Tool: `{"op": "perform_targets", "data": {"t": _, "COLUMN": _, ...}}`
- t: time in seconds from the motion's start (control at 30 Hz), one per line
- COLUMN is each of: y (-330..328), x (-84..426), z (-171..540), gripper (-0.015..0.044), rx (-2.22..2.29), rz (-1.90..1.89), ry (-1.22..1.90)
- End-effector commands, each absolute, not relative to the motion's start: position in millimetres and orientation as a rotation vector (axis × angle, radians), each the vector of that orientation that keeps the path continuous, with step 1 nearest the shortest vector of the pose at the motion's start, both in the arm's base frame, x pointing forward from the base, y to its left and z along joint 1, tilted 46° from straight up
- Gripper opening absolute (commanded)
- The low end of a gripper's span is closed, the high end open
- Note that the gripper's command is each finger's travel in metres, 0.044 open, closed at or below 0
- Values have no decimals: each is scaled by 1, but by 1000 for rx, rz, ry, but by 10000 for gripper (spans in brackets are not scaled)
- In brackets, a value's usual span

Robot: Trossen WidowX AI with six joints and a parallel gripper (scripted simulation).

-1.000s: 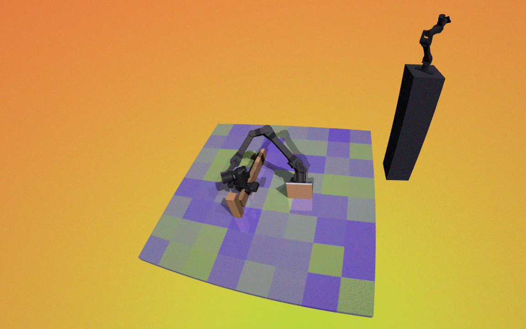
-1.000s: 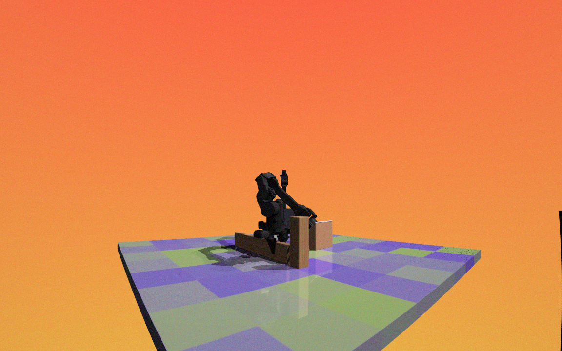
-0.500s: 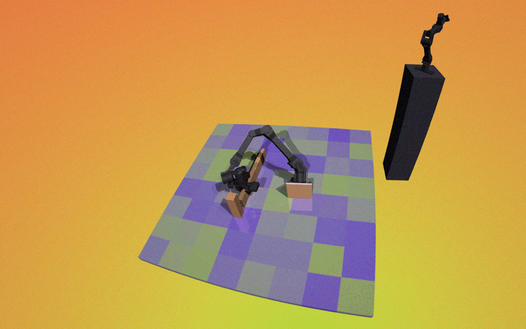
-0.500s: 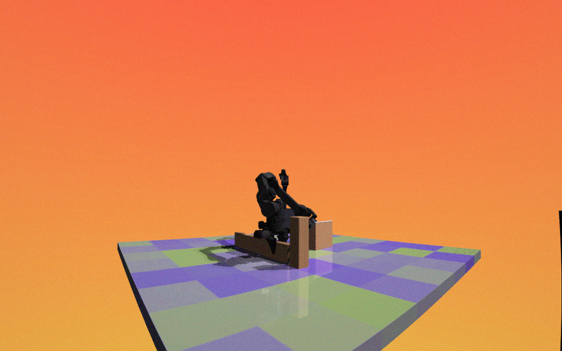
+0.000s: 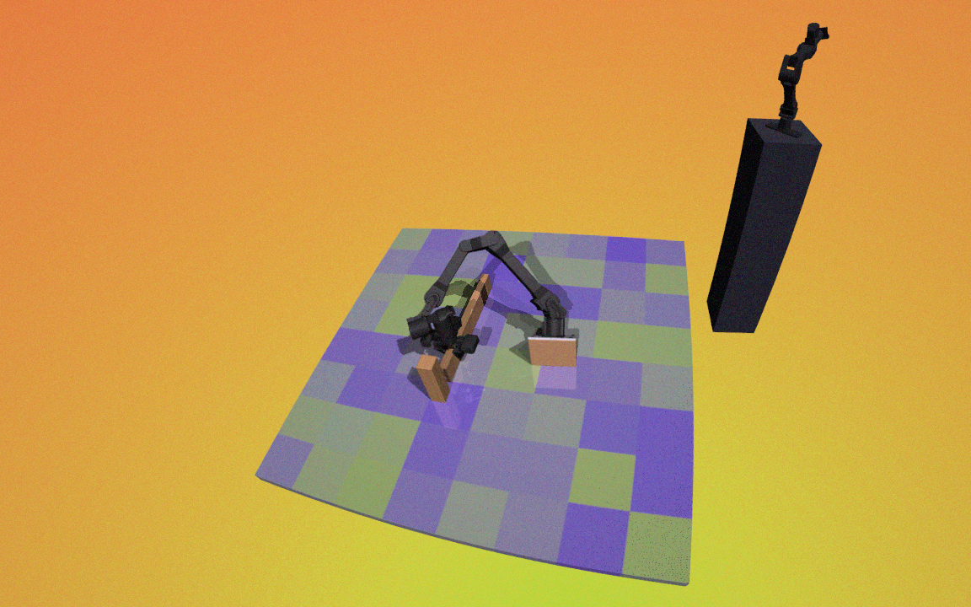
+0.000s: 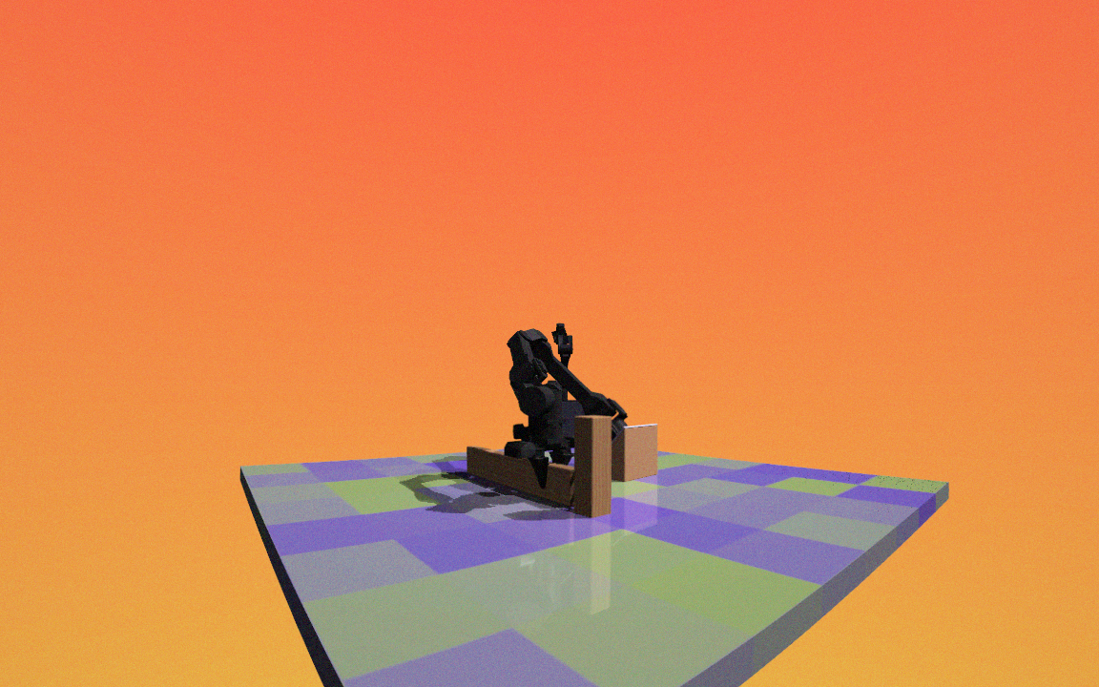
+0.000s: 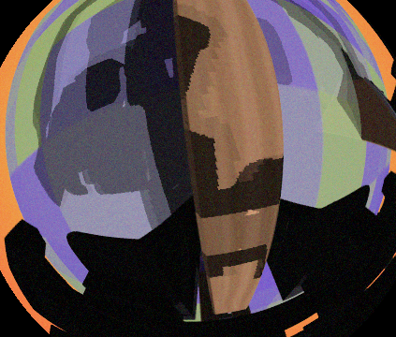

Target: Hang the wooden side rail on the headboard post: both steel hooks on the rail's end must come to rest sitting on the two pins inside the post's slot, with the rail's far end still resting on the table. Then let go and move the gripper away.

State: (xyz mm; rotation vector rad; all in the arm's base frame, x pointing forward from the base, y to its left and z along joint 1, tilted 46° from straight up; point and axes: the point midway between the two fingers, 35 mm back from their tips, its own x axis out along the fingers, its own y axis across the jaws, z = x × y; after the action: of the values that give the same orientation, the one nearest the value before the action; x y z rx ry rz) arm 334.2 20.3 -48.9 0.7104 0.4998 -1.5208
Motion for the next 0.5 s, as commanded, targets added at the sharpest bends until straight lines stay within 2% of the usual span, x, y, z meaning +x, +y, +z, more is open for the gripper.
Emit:
{"op": "perform_targets", "data": {"t": 0.0, "y": 25, "x": 336, "z": -45, "gripper": 0, "rx": 715, "rz": -1505, "ry": 495}}
{"op": "perform_targets", "data": {"t": 0.47, "y": 27, "x": 336, "z": -43, "gripper": 0, "rx": 715, "rz": -1505, "ry": 495}}
